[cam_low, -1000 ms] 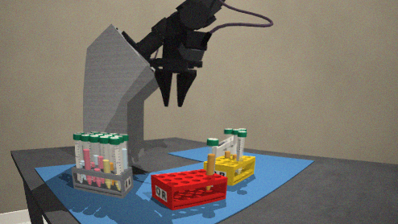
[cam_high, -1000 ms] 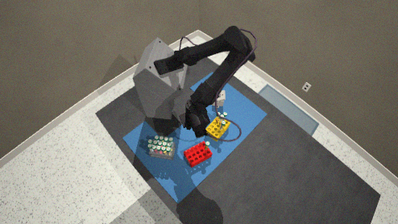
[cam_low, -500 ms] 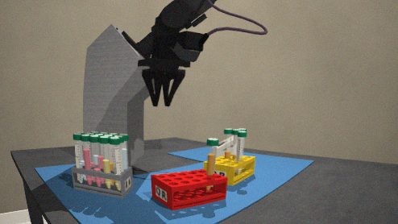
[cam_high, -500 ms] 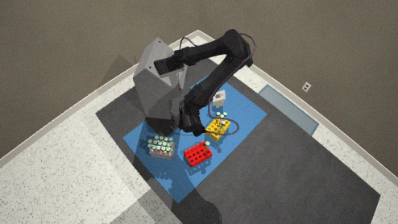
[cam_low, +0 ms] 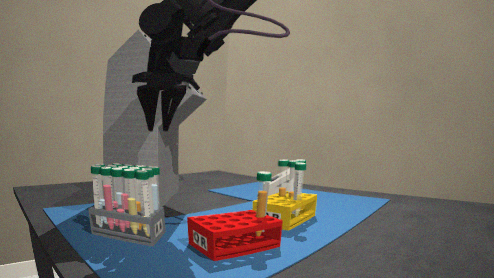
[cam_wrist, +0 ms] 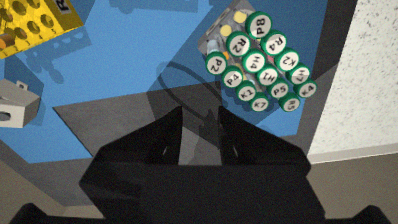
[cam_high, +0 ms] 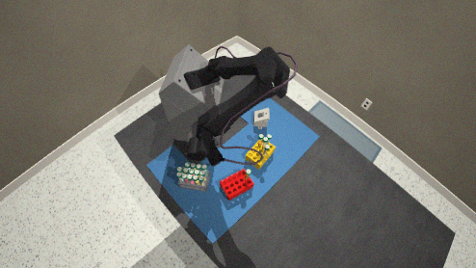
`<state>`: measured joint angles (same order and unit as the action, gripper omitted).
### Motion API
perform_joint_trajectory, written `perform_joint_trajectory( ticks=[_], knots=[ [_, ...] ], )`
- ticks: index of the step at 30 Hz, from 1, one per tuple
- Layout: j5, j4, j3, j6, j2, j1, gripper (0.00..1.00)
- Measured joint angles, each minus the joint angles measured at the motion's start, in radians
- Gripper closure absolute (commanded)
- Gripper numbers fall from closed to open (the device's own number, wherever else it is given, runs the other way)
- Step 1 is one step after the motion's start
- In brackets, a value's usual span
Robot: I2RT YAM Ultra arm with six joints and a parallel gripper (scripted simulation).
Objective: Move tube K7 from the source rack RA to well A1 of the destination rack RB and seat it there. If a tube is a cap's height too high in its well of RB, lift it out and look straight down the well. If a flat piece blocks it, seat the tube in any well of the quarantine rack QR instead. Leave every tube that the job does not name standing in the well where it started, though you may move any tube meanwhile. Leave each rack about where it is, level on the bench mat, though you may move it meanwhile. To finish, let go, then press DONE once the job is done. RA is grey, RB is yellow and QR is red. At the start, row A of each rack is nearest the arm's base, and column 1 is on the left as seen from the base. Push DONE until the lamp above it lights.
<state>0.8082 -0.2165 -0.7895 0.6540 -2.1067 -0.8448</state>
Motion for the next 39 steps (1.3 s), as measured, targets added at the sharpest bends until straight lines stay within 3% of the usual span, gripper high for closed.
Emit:
perform_joint_trajectory(
  ticks=[15,22,39],
  knots=[
    [0.001,-0.057,-0.143,0.245,-0.250,-0.166,0.70],
    [-0.005,-0.097,-0.211,0.330,-0.328,-0.211,0.70],
    [-0.006,-0.097,-0.200,0.350,-0.316,-0.192,0.70]
  ],
)
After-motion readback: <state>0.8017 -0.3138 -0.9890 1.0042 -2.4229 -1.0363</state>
